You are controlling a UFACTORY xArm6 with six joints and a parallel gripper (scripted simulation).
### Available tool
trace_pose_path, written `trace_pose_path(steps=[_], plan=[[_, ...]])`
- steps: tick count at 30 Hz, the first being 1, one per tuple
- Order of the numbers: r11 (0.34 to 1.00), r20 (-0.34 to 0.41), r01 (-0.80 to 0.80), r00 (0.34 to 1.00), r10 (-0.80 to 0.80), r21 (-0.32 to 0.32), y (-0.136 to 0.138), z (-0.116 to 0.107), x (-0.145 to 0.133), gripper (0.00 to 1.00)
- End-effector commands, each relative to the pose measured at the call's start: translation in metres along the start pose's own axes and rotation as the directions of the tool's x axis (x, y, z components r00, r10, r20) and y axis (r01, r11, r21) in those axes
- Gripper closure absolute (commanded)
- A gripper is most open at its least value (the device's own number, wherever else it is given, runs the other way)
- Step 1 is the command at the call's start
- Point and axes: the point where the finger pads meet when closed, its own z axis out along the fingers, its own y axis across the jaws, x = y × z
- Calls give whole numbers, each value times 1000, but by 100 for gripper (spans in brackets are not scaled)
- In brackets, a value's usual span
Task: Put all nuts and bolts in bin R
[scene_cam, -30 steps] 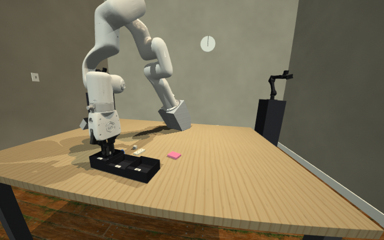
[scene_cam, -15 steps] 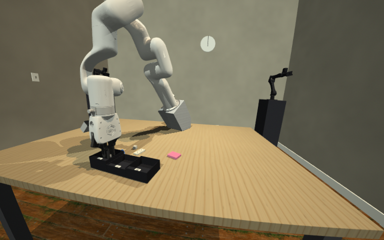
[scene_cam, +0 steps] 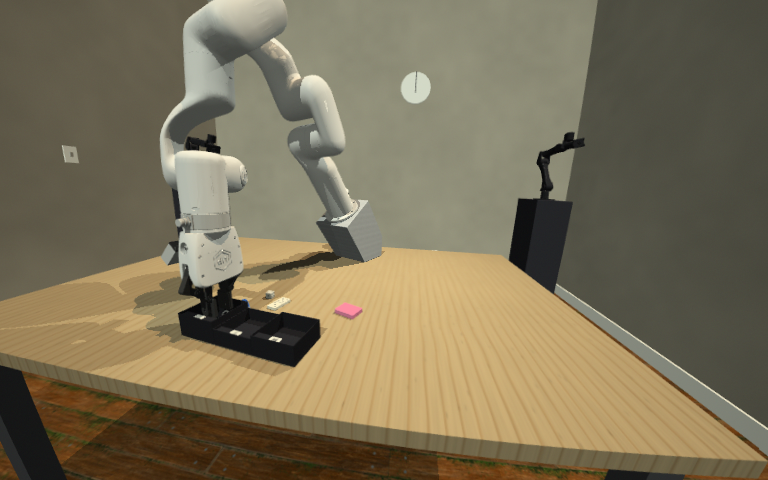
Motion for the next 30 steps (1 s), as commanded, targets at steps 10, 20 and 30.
trace_pose_path(steps=[10, 20, 30], plan=[[1000, 0, 0, 1000, 0, 3, -1, -3, 0, 70], [1000, 0, 0, 1000, 0, 3, -1, -14, 0, 70], [1000, 0, 0, 1000, 0, 3, -1, -27, 0, 70]])
